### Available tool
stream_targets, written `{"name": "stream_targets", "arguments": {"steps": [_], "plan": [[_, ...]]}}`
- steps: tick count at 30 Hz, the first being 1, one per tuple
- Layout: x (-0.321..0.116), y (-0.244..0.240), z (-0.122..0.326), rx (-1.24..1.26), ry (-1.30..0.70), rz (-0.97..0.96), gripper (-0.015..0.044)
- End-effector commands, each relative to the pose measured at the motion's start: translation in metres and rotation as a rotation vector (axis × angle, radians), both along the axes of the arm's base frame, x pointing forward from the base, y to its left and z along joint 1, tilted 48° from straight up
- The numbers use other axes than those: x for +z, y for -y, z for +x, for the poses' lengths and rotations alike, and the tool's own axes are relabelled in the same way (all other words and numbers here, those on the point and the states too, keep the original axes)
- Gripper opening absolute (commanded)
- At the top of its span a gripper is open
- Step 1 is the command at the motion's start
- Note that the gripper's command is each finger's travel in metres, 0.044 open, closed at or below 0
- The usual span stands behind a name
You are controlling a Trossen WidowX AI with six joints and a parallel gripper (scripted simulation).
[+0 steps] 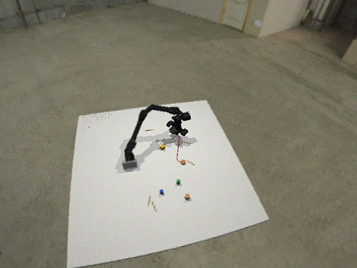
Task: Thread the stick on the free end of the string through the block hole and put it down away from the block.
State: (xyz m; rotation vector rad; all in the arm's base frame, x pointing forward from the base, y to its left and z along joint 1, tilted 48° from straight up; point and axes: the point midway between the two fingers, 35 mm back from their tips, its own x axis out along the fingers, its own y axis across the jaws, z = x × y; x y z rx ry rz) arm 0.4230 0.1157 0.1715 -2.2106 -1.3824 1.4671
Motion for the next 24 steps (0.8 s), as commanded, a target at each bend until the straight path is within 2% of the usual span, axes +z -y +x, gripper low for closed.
{"name": "stream_targets", "arguments": {"steps": [1,24], "plan": [[-0.001,-0.004,-0.005,-0.002,-0.002,0.000,0.0000],[-0.011,0.005,-0.020,-0.002,-0.003,-0.002,0.0000]]}}
